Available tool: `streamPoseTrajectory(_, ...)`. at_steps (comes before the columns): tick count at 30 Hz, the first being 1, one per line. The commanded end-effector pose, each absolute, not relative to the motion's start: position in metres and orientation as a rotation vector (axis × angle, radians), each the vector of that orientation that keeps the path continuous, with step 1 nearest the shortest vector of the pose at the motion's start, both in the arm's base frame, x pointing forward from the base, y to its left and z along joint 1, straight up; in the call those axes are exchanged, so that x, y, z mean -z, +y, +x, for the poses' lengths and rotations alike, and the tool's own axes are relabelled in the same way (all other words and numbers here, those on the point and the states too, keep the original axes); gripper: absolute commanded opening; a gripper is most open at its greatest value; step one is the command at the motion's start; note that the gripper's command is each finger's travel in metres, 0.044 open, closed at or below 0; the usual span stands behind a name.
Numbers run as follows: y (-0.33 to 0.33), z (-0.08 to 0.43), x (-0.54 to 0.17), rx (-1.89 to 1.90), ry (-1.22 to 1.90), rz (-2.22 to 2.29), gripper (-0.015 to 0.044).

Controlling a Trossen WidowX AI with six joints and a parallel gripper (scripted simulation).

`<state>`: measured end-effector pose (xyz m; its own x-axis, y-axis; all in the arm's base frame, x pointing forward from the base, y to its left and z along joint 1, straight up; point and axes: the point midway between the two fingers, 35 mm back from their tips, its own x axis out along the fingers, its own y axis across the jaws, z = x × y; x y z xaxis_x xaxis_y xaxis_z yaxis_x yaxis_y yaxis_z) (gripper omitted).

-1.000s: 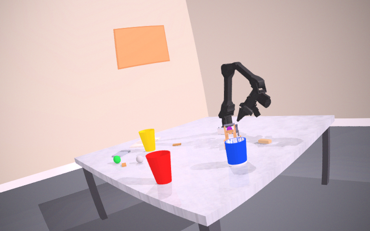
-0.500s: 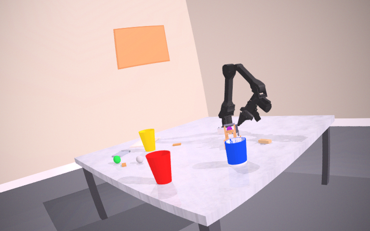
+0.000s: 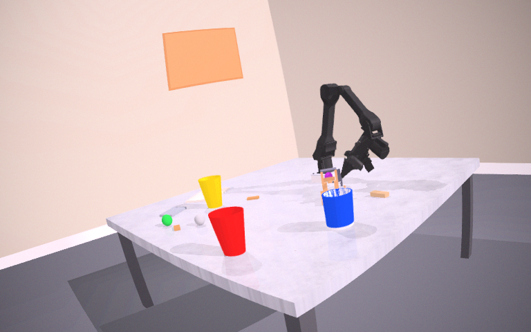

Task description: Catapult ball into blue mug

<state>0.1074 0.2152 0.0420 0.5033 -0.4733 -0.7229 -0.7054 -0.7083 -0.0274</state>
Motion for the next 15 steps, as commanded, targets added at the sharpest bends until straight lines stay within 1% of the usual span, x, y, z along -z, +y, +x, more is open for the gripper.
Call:
streamPoseTrajectory(1,0.213,0.108,-0.035,-1.022,0.989,-2.443,0.0000)
streamPoseTrajectory(10,0.211,0.109,-0.021,-1.022,0.989,-2.444,0.0000)
streamPoseTrajectory(15,0.211,0.108,-0.001,-1.022,0.989,-2.444,0.0000)
